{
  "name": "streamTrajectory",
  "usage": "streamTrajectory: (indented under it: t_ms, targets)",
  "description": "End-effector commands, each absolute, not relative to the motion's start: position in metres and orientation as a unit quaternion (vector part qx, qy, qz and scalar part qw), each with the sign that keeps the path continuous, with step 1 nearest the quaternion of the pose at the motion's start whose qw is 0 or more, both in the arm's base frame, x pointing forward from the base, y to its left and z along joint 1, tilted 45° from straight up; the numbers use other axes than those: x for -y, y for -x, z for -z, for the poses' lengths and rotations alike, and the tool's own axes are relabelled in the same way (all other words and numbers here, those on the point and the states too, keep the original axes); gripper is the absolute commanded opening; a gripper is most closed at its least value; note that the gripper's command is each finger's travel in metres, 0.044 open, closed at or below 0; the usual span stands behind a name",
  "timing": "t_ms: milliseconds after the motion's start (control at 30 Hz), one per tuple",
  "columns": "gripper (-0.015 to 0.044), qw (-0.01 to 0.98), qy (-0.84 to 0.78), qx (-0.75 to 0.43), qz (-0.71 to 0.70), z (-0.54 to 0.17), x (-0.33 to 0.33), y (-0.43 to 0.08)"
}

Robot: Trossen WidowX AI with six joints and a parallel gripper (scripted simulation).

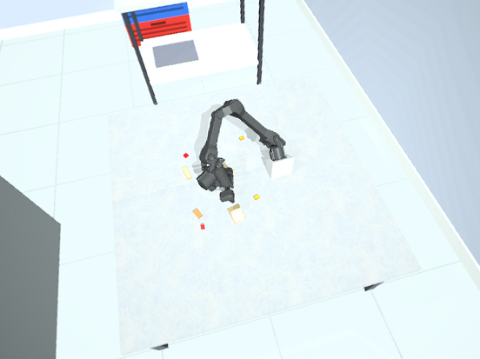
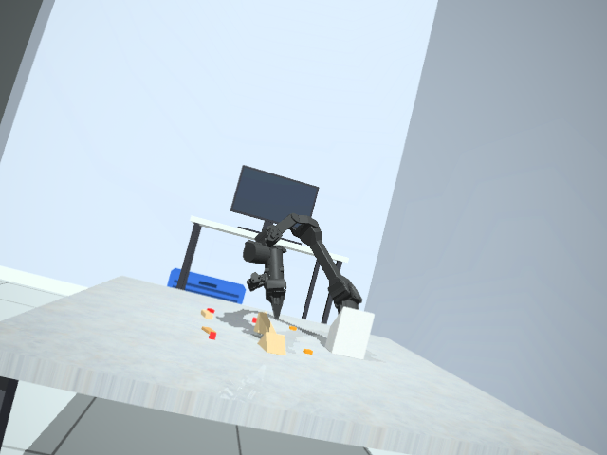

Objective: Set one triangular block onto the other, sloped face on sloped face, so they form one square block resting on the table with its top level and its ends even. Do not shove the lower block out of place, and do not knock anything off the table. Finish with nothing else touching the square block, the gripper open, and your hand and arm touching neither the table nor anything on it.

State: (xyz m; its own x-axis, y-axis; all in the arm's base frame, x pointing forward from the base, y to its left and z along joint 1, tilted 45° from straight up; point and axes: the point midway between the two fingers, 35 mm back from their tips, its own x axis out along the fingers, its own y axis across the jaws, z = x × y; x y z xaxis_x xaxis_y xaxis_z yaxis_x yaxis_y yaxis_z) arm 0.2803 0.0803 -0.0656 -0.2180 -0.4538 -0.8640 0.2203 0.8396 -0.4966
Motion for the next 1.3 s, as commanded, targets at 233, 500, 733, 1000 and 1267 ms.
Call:
streamTrajectory:
  t_ms: [233,500,733,1000,1267]
  targets:
    - [0.044,0.512,-0.44,-0.554,0.487,0.054,-0.059,-0.293]
    - [0.044,0.512,-0.44,-0.554,0.487,0.054,-0.059,-0.293]
    - [0.044,0.512,-0.44,-0.554,0.487,0.059,-0.06,-0.293]
    - [0.044,0.512,-0.44,-0.554,0.487,0.12,-0.06,-0.29]
    - [0.044,0.512,-0.44,-0.554,0.487,0.154,-0.059,-0.282]
